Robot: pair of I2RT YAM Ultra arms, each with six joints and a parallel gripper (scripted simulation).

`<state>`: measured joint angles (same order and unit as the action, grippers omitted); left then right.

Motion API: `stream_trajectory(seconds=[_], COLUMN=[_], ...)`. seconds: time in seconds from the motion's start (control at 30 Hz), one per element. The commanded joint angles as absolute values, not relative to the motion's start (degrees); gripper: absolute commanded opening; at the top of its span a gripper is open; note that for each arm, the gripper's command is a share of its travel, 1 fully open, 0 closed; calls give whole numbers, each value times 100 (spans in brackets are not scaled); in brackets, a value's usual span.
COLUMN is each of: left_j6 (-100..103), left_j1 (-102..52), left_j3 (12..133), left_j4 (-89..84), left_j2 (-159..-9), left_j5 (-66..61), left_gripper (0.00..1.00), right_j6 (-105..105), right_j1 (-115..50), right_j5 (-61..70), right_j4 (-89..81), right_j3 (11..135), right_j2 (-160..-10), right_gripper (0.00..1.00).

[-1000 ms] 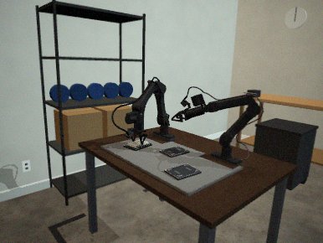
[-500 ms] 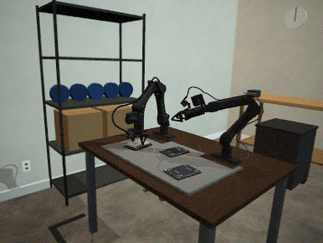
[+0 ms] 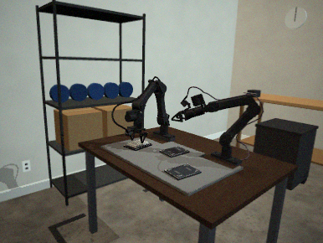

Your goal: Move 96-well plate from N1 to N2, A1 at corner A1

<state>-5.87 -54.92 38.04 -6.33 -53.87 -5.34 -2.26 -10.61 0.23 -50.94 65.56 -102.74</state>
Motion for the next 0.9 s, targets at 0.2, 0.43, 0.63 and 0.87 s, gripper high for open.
stream_trajectory(seconds=[0.2, 0.43, 0.63, 0.87], left_j6=[-595, -595, -595, -595], left_j1=[-5469, -5469, -5469, -5469], left_j3=[3842, 3842, 3842, 3842], left_j4=[-493, -493, -493, -493], left_j2=[-5375, -5375, -5375, -5375], left_j5=[-597, -597, -597, -597], left_gripper=[100, 100, 100, 100], right_j6=[-161, -169, -242, -241], right_j1=[-975, -961, -1072, -1085], right_j5=[11, 9, 4, 30], right_j4=[-5688, -6547, -7258, -7126], right_j3=[7003, 7644, 8195, 8079], right_j2=[-9939, -9682, -9809, -9794], right_gripper=[100, 100, 100, 100])
